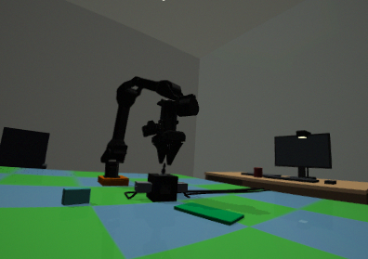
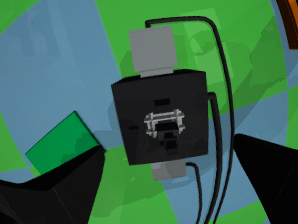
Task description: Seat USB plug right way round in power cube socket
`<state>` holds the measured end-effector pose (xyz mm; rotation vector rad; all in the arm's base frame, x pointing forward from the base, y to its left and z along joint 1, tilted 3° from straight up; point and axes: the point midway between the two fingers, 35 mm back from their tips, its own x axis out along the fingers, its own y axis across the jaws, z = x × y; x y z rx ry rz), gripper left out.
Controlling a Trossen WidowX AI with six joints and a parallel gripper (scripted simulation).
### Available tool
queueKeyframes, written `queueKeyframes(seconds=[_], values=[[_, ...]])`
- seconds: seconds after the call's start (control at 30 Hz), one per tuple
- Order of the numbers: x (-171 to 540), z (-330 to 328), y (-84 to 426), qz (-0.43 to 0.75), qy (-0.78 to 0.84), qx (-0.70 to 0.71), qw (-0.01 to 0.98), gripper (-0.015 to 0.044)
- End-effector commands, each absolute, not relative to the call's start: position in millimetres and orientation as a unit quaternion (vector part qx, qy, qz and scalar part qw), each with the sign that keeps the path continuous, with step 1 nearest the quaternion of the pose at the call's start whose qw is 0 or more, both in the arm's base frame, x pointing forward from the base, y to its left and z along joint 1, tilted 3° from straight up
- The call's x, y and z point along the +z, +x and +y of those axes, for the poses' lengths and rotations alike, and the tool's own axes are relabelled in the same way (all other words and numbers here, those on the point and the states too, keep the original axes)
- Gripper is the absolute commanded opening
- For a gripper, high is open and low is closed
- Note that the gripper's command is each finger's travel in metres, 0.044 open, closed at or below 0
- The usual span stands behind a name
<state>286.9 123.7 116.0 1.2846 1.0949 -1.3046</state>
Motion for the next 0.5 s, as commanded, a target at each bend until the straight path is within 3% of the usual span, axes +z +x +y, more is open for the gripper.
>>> queueKeyframes(seconds=[0.0,0.03,0.47], values=[[112.7,124.4,286.8,0.451,0.528,-0.535,0.481,0.0440],[112.5,124.3,286.8,0.451,0.528,-0.535,0.481,0.0440],[114.5,123.6,286.9,0.449,0.527,-0.536,0.483,0.0099]])
